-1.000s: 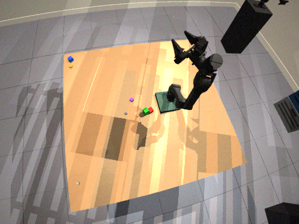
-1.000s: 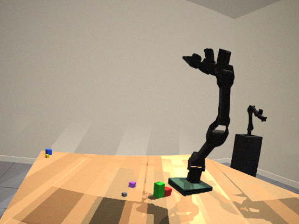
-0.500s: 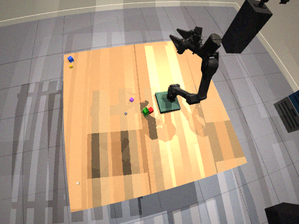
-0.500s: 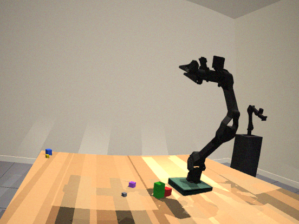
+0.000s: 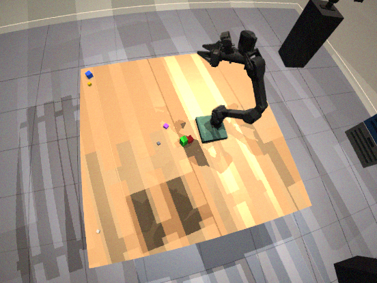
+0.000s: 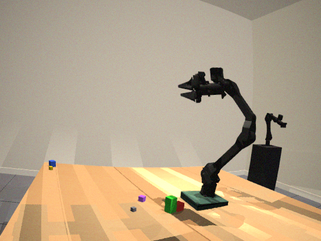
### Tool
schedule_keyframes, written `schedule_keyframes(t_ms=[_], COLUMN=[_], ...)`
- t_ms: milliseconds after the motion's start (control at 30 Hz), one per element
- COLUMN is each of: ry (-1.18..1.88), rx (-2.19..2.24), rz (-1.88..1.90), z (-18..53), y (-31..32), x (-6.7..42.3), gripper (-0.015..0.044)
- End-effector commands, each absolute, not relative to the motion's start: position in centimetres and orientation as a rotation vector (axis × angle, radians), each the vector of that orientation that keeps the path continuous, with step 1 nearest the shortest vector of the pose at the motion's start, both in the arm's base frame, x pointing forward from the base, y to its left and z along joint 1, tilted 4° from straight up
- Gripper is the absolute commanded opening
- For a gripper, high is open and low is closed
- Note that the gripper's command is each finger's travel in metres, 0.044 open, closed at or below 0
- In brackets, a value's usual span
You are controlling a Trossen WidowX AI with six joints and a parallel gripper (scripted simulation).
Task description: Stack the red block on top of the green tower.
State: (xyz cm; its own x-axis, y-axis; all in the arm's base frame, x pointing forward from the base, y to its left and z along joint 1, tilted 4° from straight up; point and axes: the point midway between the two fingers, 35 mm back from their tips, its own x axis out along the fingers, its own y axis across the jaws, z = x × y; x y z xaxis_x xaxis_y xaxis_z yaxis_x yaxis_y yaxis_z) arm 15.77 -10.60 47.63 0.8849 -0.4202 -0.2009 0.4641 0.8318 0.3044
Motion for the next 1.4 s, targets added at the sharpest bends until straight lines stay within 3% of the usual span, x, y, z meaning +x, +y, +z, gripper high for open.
schedule_keyframes(t_ms=[0,733,1367], ry=[0.229,0.781,1.269], rx=[0.396,0.39,0.088], rz=[-0.414,-0.078,0.204], z=[44.9,30.4,18.1], y=[-11.2,-5.1,4.6], x=[17.8,25.7,24.3], gripper=[0.044,0.044,0.044])
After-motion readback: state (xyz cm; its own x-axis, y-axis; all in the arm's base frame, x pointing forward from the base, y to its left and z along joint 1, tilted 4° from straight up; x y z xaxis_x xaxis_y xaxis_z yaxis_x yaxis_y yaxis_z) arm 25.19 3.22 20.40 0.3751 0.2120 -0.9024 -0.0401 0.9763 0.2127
